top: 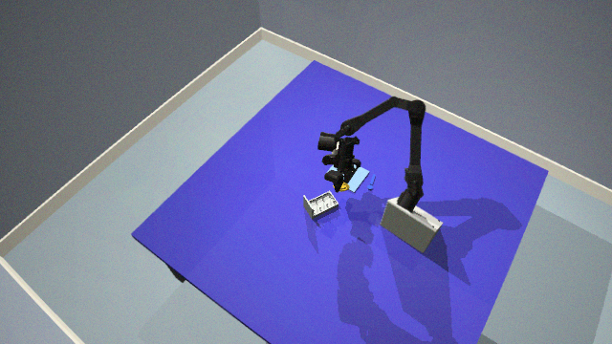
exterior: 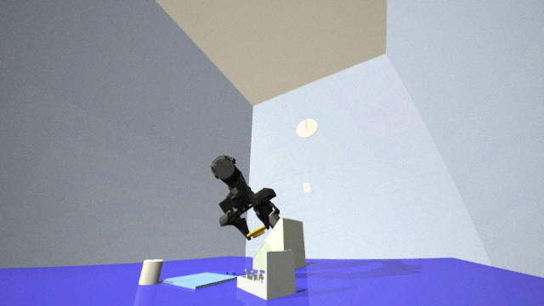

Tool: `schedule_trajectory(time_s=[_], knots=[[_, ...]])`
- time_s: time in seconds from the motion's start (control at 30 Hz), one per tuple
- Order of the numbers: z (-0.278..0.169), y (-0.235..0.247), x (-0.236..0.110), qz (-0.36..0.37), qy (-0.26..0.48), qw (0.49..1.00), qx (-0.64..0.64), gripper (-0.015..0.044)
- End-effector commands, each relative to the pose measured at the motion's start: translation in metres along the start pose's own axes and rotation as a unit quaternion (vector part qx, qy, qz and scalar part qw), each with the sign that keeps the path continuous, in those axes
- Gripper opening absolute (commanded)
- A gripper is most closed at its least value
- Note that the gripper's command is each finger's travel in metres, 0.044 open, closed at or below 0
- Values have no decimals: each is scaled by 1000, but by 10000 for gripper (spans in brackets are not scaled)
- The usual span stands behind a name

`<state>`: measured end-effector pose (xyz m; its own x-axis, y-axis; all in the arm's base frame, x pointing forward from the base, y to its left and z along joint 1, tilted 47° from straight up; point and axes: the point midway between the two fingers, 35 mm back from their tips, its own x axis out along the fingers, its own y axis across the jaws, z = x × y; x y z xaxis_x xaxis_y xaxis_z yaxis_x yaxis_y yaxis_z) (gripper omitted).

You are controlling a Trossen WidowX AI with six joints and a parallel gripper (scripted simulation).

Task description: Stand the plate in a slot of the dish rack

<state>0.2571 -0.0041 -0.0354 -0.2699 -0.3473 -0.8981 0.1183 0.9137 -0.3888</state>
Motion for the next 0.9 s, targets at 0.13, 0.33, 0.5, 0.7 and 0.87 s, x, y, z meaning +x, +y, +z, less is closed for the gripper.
schedule_trajectory(time_s=[0.13, 0.33, 0.5, 0.7, 0.87], knots=[[-1, -2, 17, 67, 7, 995, -74, 0], [1, -3, 27, 116, -4, 985, -128, 0], [3, -4, 34, 154, -21, 973, -171, 0], [5, -6, 41, 196, -52, 954, -223, 0], [7, -8, 47, 225, -85, 934, -264, 0]])
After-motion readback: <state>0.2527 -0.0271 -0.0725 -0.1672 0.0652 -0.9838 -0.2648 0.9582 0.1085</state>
